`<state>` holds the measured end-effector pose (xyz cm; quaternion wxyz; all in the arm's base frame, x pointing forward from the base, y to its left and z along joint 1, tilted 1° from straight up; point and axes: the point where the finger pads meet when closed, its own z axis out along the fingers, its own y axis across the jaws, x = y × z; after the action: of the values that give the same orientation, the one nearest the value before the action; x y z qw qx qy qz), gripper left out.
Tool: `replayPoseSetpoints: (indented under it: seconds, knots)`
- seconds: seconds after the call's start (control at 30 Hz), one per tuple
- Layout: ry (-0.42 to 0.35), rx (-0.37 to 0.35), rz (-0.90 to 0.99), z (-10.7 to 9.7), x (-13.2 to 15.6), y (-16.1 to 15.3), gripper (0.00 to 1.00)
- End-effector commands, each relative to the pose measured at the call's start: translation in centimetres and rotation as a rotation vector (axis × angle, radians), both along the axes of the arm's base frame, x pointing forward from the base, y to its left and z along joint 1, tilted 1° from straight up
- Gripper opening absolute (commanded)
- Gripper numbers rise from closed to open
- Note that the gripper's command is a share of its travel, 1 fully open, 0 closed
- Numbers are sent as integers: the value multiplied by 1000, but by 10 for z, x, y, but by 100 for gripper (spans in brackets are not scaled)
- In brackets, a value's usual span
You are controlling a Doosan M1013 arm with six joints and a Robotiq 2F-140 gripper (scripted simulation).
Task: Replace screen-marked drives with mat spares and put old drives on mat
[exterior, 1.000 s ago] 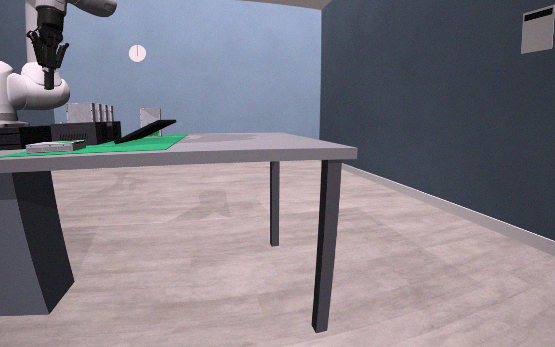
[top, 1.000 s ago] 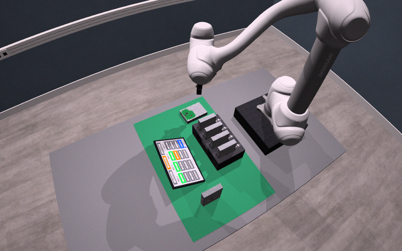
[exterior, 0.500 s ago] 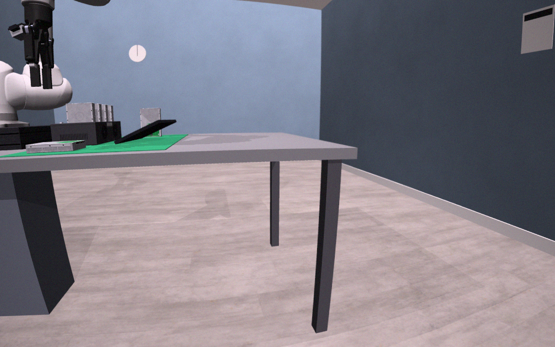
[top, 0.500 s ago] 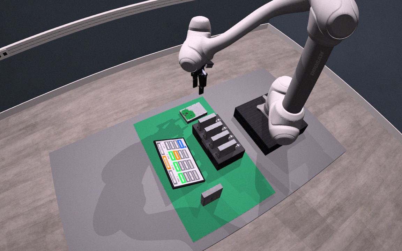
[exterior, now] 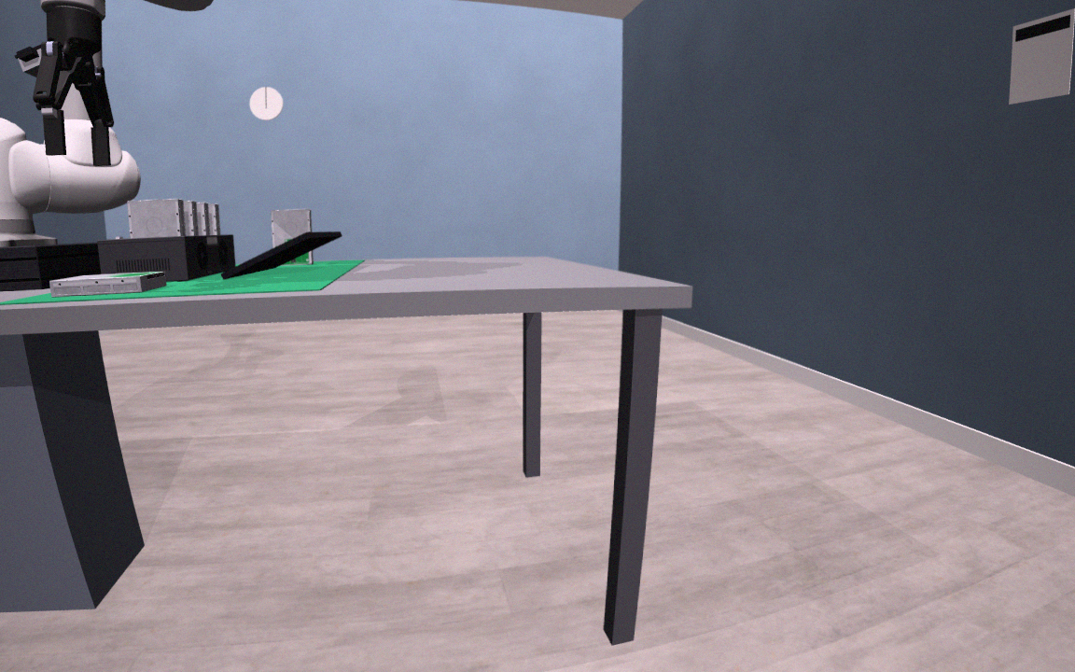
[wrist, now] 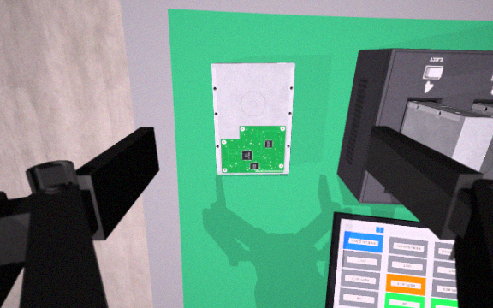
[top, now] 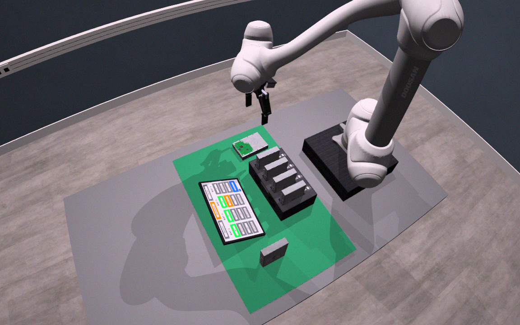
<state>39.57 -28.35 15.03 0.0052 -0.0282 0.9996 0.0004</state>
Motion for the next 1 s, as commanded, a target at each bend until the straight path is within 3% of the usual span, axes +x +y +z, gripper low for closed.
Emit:
replayPoseSetpoints:
  seconds: [0.0, 0.57, 0.97]
  knots:
    - [-1, 0, 0, 1, 0, 0, 89]
    - [-1, 0, 0, -1, 0, 0, 89]
    - [-1, 0, 0, -24, 1, 0, 89]
